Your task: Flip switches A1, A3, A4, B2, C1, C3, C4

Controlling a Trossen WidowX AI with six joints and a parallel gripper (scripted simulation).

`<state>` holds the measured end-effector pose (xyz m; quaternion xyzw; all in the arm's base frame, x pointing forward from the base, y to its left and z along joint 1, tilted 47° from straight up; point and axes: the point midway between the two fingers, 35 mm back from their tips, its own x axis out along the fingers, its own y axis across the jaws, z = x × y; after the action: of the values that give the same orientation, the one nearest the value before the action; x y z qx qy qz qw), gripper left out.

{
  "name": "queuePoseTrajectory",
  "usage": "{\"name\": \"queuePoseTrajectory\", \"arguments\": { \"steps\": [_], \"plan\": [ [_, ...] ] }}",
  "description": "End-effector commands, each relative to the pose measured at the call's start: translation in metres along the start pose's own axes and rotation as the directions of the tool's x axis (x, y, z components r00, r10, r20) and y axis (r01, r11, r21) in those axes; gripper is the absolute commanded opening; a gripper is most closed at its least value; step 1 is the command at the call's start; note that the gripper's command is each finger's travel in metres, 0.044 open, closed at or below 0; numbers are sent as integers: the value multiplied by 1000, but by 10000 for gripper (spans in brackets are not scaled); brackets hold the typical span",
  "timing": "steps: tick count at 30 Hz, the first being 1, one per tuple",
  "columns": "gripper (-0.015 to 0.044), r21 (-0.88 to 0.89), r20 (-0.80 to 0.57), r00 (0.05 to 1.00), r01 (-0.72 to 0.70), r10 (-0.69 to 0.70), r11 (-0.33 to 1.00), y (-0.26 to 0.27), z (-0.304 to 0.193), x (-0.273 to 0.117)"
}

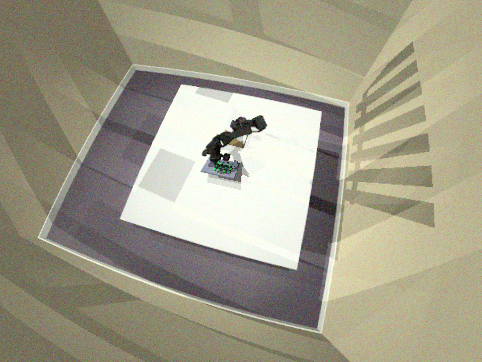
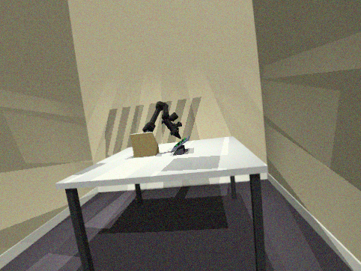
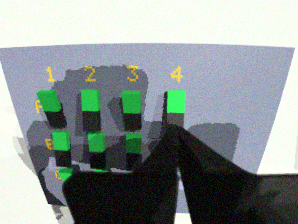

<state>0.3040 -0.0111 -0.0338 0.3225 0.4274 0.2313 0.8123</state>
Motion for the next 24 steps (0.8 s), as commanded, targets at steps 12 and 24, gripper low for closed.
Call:
{"name": "queuePoseTrajectory", "arguments": {
  "steps": [12,24],
  "plan": [
    [0,12,-6,1000,3,-3,1000,-2,-4,16],
    [0,12,-6,1000,3,-3,1000,-2,-4,16]
  ]
}}
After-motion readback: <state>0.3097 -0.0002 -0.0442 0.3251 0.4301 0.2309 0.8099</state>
